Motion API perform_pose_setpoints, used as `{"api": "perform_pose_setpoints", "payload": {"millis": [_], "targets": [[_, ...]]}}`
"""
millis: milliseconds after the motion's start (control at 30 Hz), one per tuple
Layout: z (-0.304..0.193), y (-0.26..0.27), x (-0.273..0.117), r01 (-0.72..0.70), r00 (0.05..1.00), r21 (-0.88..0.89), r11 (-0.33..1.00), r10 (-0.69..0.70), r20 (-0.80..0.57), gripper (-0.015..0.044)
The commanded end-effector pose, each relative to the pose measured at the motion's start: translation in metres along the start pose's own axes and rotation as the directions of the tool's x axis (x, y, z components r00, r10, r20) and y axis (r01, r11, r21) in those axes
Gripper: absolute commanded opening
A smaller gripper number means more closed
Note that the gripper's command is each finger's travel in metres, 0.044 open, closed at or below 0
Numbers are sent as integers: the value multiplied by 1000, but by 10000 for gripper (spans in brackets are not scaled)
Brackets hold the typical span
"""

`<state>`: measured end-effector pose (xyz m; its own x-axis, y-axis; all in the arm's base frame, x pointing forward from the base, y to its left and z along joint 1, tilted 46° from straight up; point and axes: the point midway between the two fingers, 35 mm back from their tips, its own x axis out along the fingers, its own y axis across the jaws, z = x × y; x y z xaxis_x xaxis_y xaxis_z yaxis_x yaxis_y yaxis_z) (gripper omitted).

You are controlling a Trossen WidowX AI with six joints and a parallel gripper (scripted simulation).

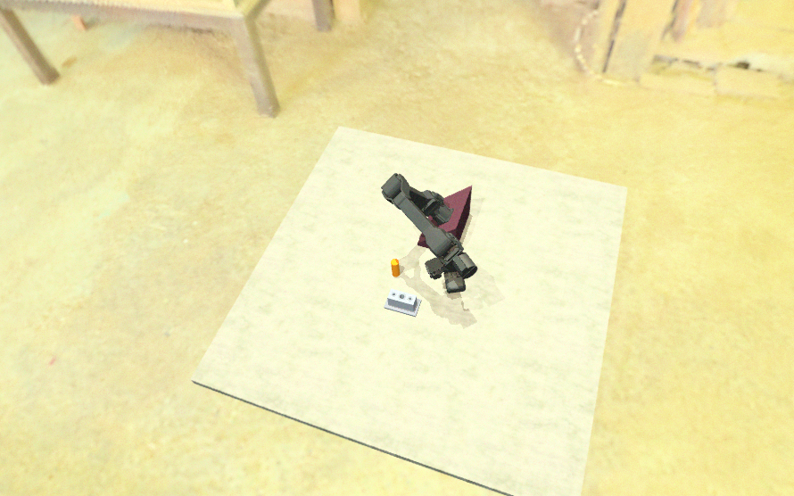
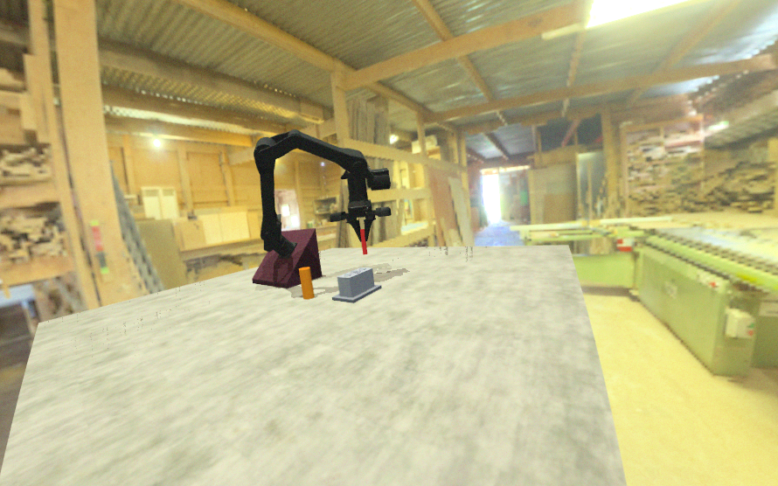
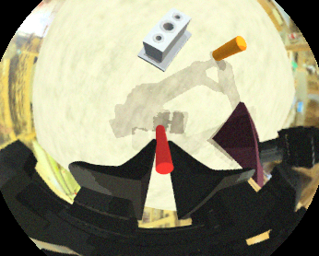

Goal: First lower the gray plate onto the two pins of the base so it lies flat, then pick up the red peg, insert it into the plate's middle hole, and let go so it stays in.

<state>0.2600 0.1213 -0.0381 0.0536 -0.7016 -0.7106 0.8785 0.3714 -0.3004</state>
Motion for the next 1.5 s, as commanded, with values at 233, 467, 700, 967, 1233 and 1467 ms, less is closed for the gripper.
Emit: {"api": "perform_pose_setpoints", "payload": {"millis": [233,467,700,967,1233,1467], "targets": [[31,10,-3,-8,1000,-3,1000,8,-4,0],[49,13,-4,-10,1000,-3,1000,10,-7,0],[68,16,-4,-11,1000,-4,1000,11,-6,0],[92,17,-4,-10,1000,-2,1000,10,-4,0],[116,17,-4,-8,1000,2,1000,8,2,0],[138,15,-3,-5,1000,5,1000,5,7,0]]}}
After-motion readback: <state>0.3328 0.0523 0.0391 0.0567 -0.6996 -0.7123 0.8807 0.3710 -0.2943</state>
